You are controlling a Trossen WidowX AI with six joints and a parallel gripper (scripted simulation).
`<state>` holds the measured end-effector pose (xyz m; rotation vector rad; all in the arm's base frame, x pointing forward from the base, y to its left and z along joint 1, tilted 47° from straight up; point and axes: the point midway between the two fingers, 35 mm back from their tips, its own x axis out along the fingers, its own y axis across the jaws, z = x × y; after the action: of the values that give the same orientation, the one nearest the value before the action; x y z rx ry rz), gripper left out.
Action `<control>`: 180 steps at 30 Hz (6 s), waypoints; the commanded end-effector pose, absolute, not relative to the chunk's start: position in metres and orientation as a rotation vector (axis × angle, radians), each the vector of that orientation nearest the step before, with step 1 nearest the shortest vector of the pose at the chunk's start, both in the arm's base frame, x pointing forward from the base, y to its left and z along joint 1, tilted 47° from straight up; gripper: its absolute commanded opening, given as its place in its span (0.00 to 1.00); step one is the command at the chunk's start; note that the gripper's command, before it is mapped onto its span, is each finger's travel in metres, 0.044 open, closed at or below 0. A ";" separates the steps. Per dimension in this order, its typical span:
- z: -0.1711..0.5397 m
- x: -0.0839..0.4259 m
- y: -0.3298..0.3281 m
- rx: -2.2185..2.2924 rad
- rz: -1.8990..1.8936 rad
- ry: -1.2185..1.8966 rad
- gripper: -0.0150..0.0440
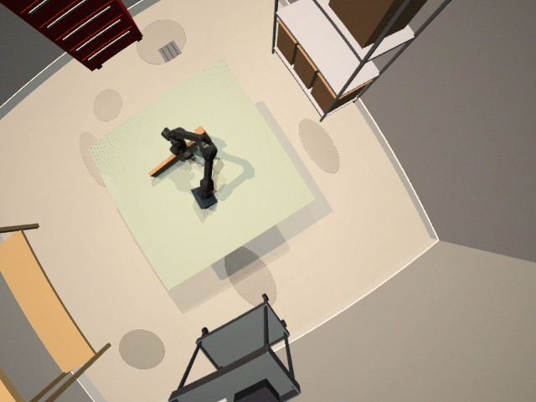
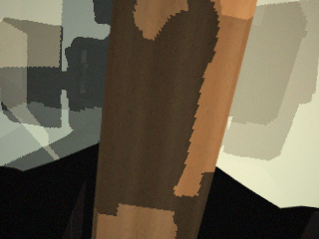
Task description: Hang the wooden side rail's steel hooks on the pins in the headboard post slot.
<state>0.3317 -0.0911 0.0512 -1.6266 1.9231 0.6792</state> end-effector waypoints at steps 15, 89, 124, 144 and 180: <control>0.056 0.335 -0.084 -1.625 0.678 1.903 0.25; 0.060 0.330 -0.087 -1.625 0.678 1.904 0.25; 0.064 0.332 -0.089 -1.625 0.678 1.904 0.25; 0.066 0.332 -0.090 -1.625 0.678 1.904 0.25; 0.068 0.329 -0.094 -1.625 0.678 1.904 0.25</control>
<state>0.3289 -0.0946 0.0651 -1.6182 1.9161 0.6792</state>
